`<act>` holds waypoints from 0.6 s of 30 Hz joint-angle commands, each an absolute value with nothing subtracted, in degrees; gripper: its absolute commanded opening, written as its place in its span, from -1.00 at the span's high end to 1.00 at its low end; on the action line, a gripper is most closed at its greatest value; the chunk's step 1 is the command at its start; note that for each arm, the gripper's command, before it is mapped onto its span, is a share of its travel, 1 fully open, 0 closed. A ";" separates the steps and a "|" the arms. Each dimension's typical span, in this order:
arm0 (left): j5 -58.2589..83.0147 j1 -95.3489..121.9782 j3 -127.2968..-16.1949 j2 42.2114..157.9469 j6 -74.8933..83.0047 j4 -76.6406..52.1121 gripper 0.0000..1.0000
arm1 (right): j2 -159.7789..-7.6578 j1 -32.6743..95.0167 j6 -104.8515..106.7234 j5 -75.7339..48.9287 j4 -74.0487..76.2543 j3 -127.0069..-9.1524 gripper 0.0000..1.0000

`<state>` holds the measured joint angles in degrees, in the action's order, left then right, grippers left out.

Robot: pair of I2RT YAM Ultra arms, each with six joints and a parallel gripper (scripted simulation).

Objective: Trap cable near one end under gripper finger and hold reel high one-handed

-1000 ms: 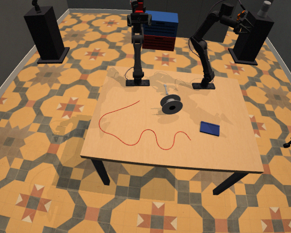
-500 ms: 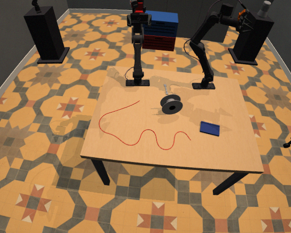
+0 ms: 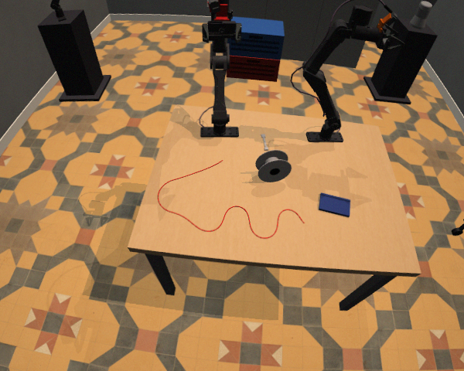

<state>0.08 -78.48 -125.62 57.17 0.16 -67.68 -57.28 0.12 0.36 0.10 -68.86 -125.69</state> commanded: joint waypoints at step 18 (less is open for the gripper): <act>-0.08 -81.78 -127.38 57.29 -0.41 -69.23 -1.00 | -56.73 -0.69 -0.41 -0.11 -69.03 -127.10 -1.00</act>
<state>0.08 -81.10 -125.62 57.17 0.16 -67.68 -57.28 0.08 0.36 0.10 -68.86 -125.69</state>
